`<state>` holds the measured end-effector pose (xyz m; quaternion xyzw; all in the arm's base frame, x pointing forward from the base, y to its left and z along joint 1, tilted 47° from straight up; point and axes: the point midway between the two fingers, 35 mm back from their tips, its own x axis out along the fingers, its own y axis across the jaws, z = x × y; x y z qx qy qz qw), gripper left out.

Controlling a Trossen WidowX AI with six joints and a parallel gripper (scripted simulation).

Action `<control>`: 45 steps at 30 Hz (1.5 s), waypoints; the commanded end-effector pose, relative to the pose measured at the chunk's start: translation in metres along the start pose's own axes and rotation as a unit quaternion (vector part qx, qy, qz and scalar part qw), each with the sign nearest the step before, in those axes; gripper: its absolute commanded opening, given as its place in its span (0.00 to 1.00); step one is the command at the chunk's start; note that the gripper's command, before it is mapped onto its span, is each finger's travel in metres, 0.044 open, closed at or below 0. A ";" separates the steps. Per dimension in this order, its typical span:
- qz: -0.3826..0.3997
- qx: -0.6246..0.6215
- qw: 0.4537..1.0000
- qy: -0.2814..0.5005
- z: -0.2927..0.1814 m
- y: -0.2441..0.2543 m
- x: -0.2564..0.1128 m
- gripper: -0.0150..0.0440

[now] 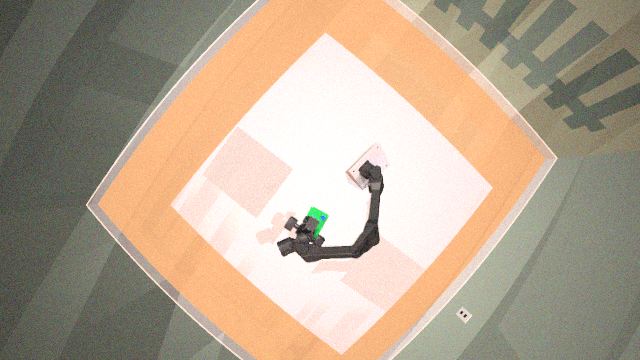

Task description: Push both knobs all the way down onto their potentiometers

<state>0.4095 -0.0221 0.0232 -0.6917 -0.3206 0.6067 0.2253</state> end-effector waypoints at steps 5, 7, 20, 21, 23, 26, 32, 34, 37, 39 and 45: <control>-0.002 0.002 1.000 -0.001 0.001 -0.001 0.004 0.25; -0.002 0.002 1.000 -0.001 0.001 -0.001 0.004 0.25; -0.002 0.002 1.000 -0.001 0.001 -0.001 0.006 0.25; -0.002 0.002 1.000 -0.001 0.001 -0.001 0.005 0.25; -0.002 0.002 1.000 -0.001 0.001 -0.001 0.004 0.25; -0.002 0.002 1.000 -0.001 0.001 -0.001 0.004 0.25; -0.002 0.002 1.000 -0.001 0.001 -0.001 0.004 0.25; -0.002 0.002 1.000 -0.001 0.001 -0.001 0.005 0.25; -0.002 0.002 1.000 -0.001 0.001 -0.001 0.007 0.25; -0.002 0.002 1.000 -0.001 0.001 -0.001 0.009 0.25; -0.002 0.002 1.000 -0.001 0.001 -0.001 0.009 0.25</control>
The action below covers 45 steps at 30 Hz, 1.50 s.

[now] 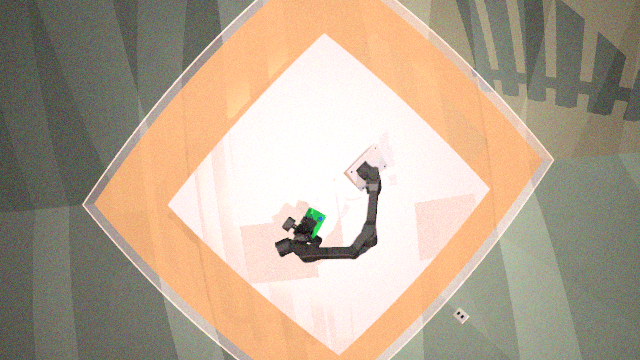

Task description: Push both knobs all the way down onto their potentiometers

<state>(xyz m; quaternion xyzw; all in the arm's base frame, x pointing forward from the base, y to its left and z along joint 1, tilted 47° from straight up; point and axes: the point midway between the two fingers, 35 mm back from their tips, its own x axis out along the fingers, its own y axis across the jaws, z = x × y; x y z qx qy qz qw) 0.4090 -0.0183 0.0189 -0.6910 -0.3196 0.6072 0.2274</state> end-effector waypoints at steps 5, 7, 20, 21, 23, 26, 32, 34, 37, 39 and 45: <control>-0.002 0.000 1.000 -0.001 0.000 -0.001 0.005 0.25; -0.002 0.000 1.000 -0.001 0.000 -0.001 0.007 0.25; -0.002 -0.001 1.000 -0.001 0.000 -0.001 0.009 0.25; -0.002 -0.001 1.000 -0.001 0.000 -0.001 0.010 0.25; -0.002 -0.001 1.000 -0.001 0.000 -0.001 0.012 0.25; -0.002 -0.001 1.000 -0.001 0.000 -0.001 0.013 0.25; -0.002 -0.001 1.000 -0.001 0.000 -0.001 0.013 0.25; -0.002 -0.001 1.000 -0.001 0.000 -0.001 0.013 0.25; -0.002 -0.001 1.000 -0.001 0.000 -0.001 0.016 0.25; -0.002 -0.001 1.000 -0.001 0.000 -0.001 0.017 0.25; -0.002 -0.001 1.000 -0.001 0.000 -0.001 0.017 0.25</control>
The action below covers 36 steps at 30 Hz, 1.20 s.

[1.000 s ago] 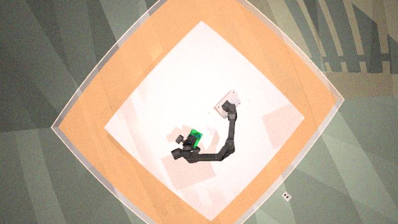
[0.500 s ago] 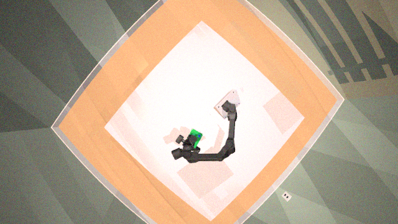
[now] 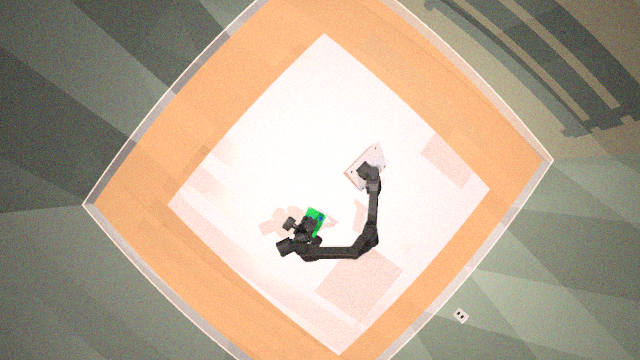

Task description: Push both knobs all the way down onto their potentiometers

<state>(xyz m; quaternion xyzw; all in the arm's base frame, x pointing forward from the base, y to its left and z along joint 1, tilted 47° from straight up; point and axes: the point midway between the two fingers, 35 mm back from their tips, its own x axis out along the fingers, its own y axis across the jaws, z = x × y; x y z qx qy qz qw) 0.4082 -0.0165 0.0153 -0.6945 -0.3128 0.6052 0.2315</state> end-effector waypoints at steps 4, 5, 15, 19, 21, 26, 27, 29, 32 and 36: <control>-0.005 -0.006 1.000 -0.007 -0.001 -0.003 0.014 0.25; -0.005 -0.006 1.000 -0.007 -0.001 -0.003 0.015 0.25; -0.005 -0.006 1.000 -0.007 -0.001 -0.003 0.018 0.25; -0.005 -0.006 1.000 -0.007 -0.001 -0.003 0.019 0.25; -0.005 -0.006 1.000 -0.007 -0.001 -0.003 0.021 0.25; -0.005 -0.006 1.000 -0.007 -0.001 -0.003 0.023 0.25; -0.005 -0.006 1.000 -0.007 -0.001 -0.003 0.023 0.25; -0.005 -0.006 1.000 -0.007 -0.001 -0.003 0.023 0.25; -0.005 -0.006 1.000 -0.007 -0.001 -0.003 0.023 0.25; -0.005 -0.006 1.000 -0.007 -0.001 -0.003 0.025 0.25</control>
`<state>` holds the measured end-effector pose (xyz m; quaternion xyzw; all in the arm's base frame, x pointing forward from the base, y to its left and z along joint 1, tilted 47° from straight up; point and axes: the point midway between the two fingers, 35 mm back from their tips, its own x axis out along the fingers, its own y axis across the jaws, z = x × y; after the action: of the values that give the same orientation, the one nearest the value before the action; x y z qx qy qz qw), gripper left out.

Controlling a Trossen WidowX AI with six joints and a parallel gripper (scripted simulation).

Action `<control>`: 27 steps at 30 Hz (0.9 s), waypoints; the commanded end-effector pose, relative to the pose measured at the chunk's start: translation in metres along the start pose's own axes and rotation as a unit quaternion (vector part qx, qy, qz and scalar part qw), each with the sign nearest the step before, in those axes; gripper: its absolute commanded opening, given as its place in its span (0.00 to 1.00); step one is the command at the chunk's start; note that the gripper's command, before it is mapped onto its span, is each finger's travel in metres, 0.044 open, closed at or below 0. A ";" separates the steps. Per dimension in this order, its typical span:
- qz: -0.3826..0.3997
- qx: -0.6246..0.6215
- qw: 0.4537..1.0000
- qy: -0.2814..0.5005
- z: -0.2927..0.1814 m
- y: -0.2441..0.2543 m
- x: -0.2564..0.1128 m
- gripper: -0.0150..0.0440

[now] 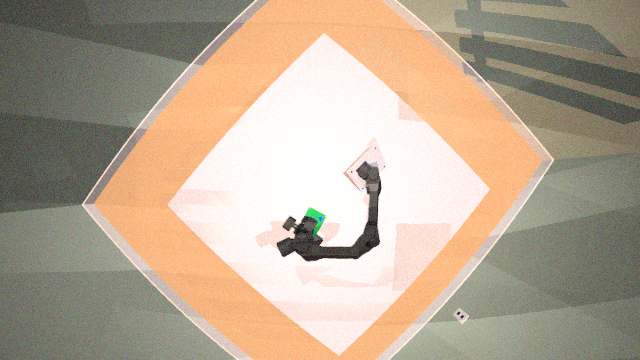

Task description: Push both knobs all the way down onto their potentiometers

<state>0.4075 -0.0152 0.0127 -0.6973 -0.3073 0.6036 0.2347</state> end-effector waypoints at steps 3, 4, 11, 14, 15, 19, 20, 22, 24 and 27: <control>-0.008 -0.010 1.000 -0.012 -0.002 -0.004 0.025 0.25; -0.008 -0.010 1.000 -0.012 -0.002 -0.004 0.025 0.25; -0.008 -0.010 1.000 -0.012 -0.002 -0.004 0.025 0.25; -0.008 -0.010 1.000 -0.012 -0.002 -0.004 0.026 0.25; -0.008 -0.010 1.000 -0.012 -0.002 -0.004 0.027 0.25; -0.008 -0.010 1.000 -0.012 -0.002 -0.004 0.029 0.25; -0.008 -0.010 1.000 -0.012 -0.002 -0.004 0.029 0.25; -0.008 -0.010 1.000 -0.012 -0.002 -0.004 0.029 0.25; -0.008 -0.010 1.000 -0.012 -0.002 -0.004 0.029 0.25; -0.008 -0.010 1.000 -0.012 -0.002 -0.004 0.029 0.25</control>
<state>0.4078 -0.0107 0.0083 -0.6976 -0.3056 0.6035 0.2360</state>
